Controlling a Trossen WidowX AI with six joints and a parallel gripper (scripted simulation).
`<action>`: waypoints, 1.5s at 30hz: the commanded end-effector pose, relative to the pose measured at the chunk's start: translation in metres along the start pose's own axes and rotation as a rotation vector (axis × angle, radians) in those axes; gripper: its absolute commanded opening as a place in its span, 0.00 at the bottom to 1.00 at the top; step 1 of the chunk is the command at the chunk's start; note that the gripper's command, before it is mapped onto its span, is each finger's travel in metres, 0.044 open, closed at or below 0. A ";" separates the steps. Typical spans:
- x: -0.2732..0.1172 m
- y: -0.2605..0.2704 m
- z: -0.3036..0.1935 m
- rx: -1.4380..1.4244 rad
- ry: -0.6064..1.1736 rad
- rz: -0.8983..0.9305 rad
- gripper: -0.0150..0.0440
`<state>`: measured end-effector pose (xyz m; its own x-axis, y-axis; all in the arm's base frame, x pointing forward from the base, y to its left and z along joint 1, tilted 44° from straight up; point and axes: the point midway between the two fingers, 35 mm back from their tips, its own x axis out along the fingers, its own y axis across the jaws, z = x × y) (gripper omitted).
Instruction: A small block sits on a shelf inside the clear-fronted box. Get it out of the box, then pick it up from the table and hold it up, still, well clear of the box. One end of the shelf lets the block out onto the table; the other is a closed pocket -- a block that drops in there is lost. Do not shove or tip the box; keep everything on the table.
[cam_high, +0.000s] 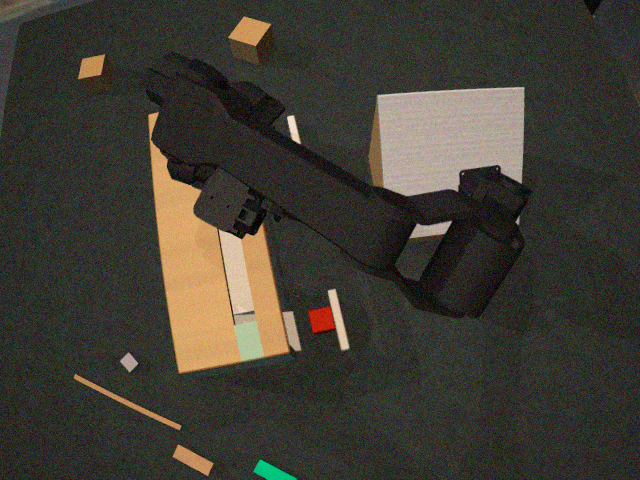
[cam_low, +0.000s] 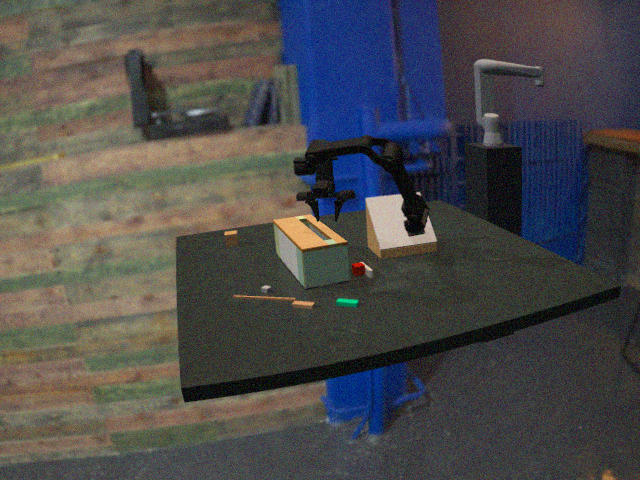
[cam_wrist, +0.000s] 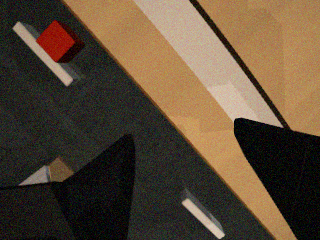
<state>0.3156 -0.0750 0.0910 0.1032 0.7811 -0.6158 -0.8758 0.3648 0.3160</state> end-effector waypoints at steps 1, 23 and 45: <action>-0.002 0.014 0.018 0.531 -0.012 -0.055 0.74; -0.002 0.051 0.053 1.806 -0.164 -0.136 0.74; 0.001 0.084 0.074 2.872 -0.413 -0.013 0.74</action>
<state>0.2904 -0.0255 0.1520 0.2820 0.6728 -0.6839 0.8899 0.0831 0.4486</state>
